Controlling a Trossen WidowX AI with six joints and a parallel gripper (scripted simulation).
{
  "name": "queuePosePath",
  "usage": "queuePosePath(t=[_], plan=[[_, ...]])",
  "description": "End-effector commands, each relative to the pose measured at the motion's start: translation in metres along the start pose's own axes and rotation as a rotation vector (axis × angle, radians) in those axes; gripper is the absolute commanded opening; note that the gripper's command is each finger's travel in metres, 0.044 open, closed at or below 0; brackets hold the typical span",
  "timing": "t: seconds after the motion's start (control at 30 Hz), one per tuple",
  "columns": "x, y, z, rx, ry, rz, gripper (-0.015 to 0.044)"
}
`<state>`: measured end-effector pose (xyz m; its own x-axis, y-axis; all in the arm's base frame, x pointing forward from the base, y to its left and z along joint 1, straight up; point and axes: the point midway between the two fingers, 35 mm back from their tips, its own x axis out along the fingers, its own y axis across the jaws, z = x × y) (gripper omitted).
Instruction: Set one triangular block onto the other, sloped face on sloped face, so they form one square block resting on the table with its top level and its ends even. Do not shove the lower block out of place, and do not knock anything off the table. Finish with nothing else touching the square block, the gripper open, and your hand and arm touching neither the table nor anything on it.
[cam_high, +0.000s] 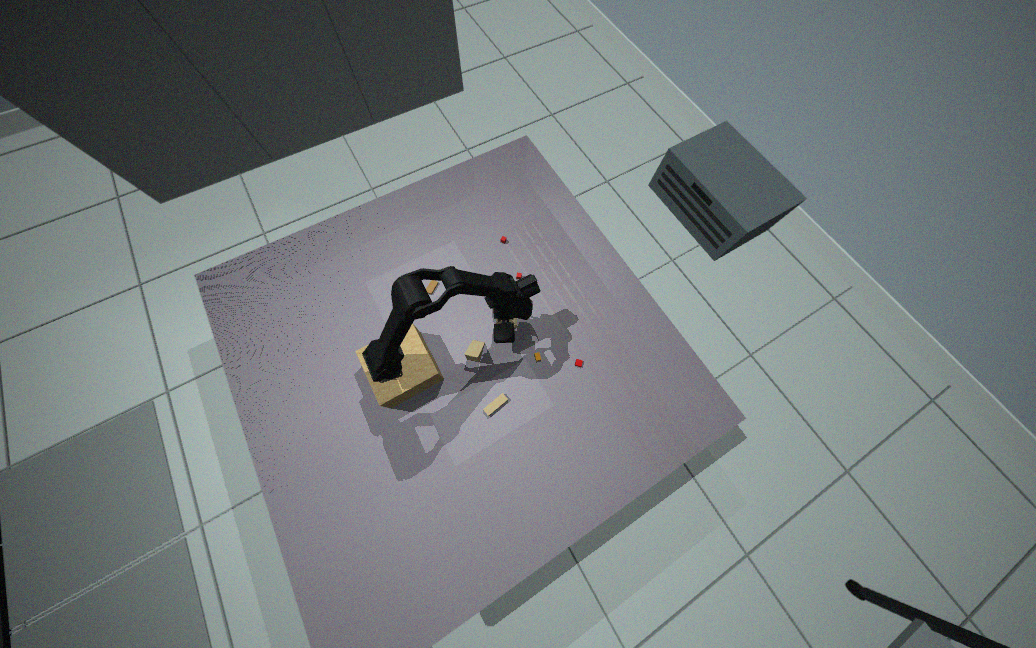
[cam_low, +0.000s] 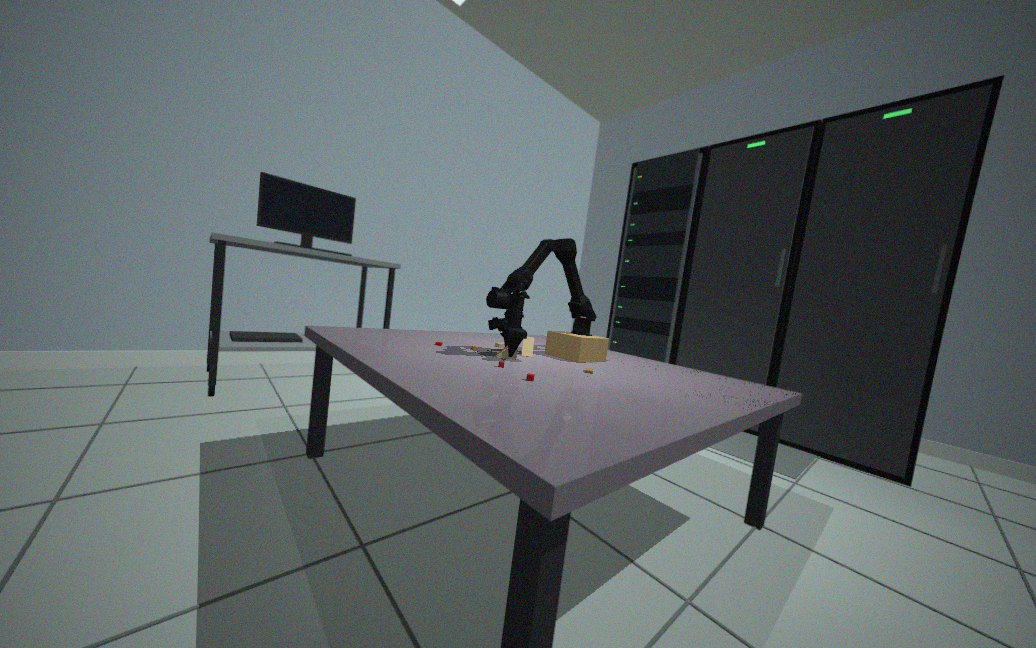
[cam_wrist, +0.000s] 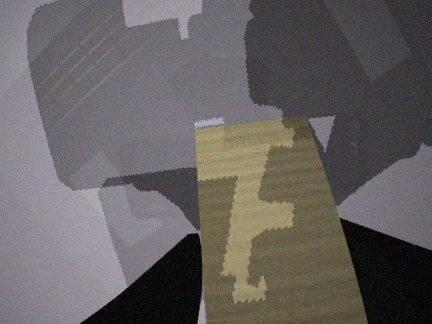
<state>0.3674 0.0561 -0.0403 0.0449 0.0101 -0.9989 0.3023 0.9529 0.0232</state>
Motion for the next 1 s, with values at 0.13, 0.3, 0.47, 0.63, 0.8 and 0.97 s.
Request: queuePosePath(t=[0.13,0.3,0.47,0.63,0.8,0.97], plan=[[0.003,-0.002,-0.002,-0.004,0.006,-0.007,0.0138],[0.003,-0.002,-0.002,-0.004,0.006,-0.007,0.0045],[-0.013,-0.001,-0.001,-0.002,0.003,-0.004,0.0],[-0.03,0.0,0.0,0.0,0.0,-0.001,0.0],[-0.03,0.0,0.0,0.0,0.0,-0.001,0.0],[-0.03,0.0,0.0,0.0,0.0,-0.001,0.0]])
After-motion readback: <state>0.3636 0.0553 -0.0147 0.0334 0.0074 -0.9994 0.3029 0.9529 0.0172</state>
